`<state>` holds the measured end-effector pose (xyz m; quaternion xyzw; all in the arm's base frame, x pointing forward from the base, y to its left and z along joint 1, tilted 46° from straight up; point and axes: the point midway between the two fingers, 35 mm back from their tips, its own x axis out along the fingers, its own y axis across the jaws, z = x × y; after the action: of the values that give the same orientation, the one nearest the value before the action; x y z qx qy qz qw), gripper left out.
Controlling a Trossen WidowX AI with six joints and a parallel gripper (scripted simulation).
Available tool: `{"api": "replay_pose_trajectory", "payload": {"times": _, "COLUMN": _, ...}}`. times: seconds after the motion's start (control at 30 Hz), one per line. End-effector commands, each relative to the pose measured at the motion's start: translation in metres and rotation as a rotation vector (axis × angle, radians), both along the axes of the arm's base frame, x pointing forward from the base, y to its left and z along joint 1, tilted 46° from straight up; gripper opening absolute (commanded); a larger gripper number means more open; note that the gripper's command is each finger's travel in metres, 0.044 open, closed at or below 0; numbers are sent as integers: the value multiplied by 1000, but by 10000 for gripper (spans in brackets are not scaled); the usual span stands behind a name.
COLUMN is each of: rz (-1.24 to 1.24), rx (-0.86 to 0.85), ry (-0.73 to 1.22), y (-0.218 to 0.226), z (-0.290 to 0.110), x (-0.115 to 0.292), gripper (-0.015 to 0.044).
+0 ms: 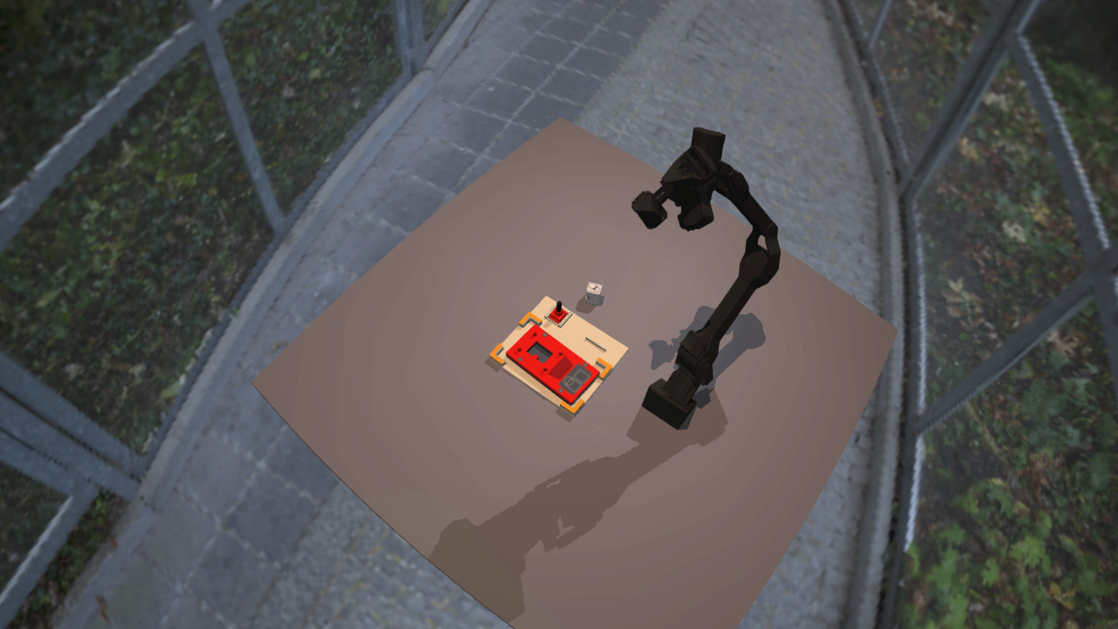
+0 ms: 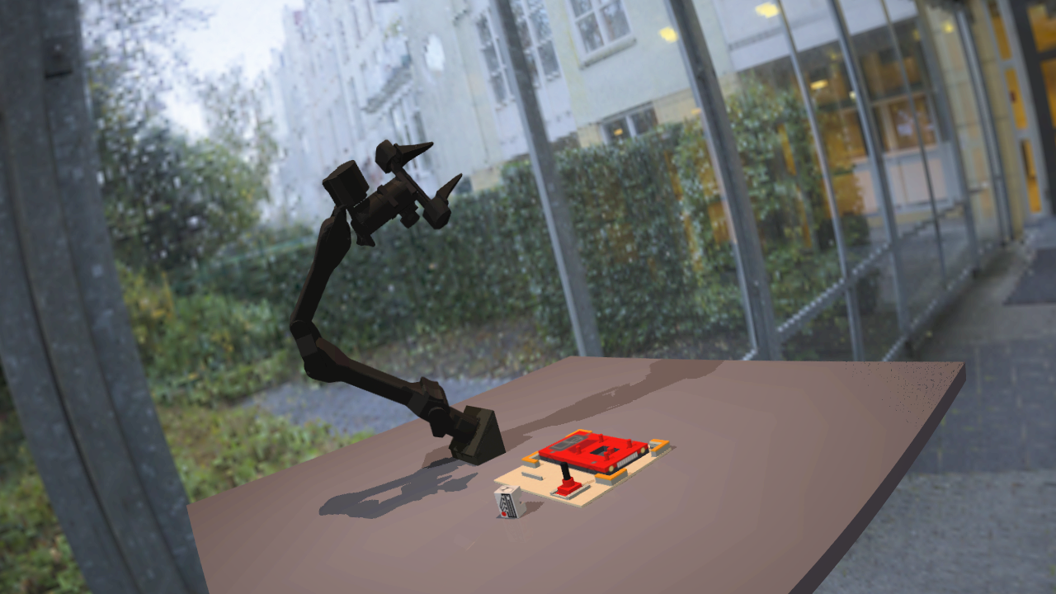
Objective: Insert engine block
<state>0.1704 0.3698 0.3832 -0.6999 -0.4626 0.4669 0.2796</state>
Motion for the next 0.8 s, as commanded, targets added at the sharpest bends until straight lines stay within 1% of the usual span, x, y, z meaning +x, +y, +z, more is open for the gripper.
{"api": "replay_pose_trajectory", "payload": {"times": 0.0, "rz": 0, "rx": 0, "ry": 0, "y": 0, "z": 0, "x": 0, "gripper": 426}}
{"api": "replay_pose_trajectory", "payload": {"times": 0.03, "rz": -4, "rx": -3, "ry": 2, "y": 0, "z": -1, "x": 1, "gripper": 440}}
{"api": "replay_pose_trajectory", "payload": {"times": 0.33, "rz": -229, "rx": -152, "ry": 99, "y": -20, "z": -44, "x": 49, "gripper": 440}}
{"api": "replay_pose_trajectory", "payload": {"times": 0.77, "rz": -585, "rx": -383, "ry": 233, "y": -75, "z": -107, "x": 110, "gripper": 440}}
